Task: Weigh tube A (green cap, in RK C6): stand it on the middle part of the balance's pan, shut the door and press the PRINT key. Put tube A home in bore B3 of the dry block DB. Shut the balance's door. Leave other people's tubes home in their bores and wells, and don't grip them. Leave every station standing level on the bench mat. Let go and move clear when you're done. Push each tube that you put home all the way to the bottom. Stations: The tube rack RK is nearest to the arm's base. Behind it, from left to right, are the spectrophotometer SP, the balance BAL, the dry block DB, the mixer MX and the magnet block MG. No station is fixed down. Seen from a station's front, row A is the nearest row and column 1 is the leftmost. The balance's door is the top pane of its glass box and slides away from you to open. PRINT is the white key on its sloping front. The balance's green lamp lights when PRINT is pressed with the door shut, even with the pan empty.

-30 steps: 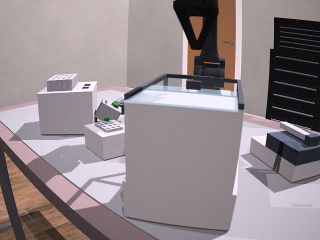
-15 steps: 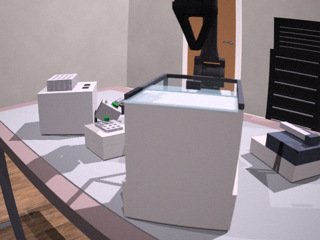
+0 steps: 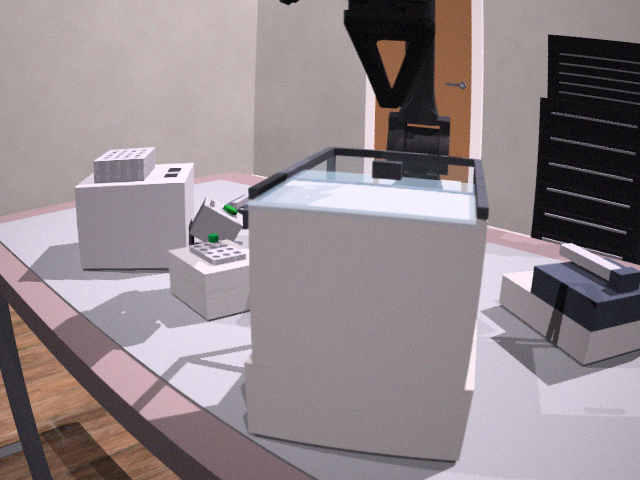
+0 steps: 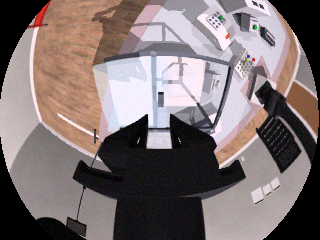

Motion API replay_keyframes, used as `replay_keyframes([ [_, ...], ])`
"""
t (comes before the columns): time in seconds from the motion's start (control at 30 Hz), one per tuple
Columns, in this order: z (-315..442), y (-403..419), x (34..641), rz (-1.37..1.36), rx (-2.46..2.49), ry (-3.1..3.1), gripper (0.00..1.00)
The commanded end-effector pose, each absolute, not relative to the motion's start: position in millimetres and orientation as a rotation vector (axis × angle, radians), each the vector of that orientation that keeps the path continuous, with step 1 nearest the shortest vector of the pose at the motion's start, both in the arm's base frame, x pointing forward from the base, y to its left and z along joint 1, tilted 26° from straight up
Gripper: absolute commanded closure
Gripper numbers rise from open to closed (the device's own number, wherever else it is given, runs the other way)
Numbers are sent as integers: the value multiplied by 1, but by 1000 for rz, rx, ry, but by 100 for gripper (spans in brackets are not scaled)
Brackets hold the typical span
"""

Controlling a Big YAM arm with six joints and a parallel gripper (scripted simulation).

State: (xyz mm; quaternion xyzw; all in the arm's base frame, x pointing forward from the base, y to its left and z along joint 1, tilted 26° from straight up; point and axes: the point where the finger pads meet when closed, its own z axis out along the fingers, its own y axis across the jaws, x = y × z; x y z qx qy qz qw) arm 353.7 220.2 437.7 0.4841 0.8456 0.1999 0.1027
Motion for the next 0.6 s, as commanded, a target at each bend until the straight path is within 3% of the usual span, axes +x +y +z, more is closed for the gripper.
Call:
replay_keyframes([
  [0.0,438,217,358,613,1431,2479,70],
  [0.57,413,226,368,604,1434,2485,70],
])
